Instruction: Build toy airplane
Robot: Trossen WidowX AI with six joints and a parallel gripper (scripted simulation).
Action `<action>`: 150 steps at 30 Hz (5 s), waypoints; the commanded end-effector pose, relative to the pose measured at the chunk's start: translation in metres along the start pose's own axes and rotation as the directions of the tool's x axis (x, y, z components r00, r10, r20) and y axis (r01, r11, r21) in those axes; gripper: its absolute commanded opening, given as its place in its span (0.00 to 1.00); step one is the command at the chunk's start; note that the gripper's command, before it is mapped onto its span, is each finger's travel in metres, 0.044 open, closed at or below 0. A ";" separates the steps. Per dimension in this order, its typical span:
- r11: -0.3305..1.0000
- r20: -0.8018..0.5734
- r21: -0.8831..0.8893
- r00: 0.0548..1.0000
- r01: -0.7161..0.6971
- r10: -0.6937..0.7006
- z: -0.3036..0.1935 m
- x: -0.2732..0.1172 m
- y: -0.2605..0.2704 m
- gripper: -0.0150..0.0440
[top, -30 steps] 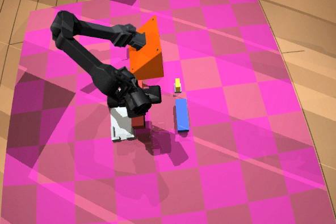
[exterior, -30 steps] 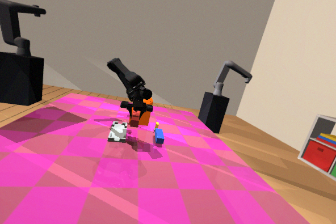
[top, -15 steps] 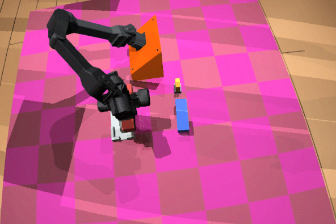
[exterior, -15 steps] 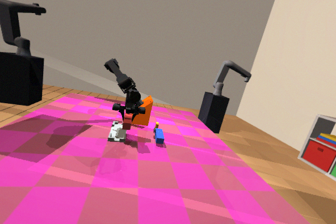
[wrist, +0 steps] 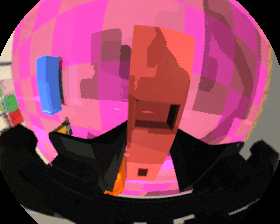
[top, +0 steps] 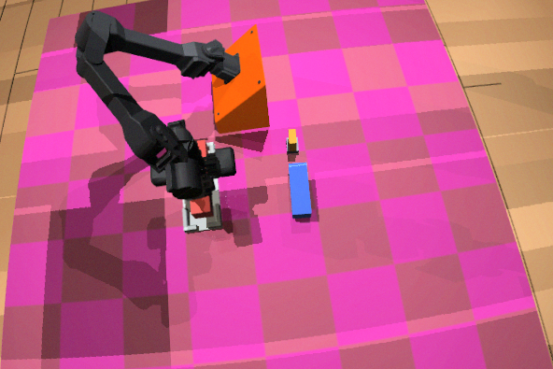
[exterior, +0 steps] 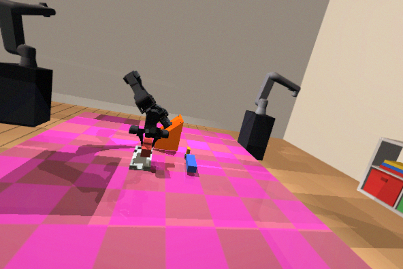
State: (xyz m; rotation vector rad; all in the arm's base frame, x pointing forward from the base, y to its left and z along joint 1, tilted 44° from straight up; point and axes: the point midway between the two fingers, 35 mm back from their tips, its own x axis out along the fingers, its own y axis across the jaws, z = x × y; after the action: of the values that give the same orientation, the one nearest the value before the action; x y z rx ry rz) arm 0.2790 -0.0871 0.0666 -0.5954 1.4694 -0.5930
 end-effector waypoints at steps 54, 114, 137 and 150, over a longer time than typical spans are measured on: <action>1.000 0.005 -0.002 1.000 0.008 -0.008 0.000 0.039 -0.005 0.58; 0.997 0.005 0.082 1.000 0.002 -0.002 0.008 -0.063 0.004 1.00; 0.996 0.009 0.085 1.000 -0.011 0.011 0.047 -0.055 0.232 1.00; 0.996 0.009 0.086 1.000 -0.009 0.008 0.047 -0.001 0.232 1.00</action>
State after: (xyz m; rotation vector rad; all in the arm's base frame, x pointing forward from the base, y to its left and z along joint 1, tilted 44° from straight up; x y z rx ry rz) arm 0.3282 0.0925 -0.0827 -0.5107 1.4260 -0.6387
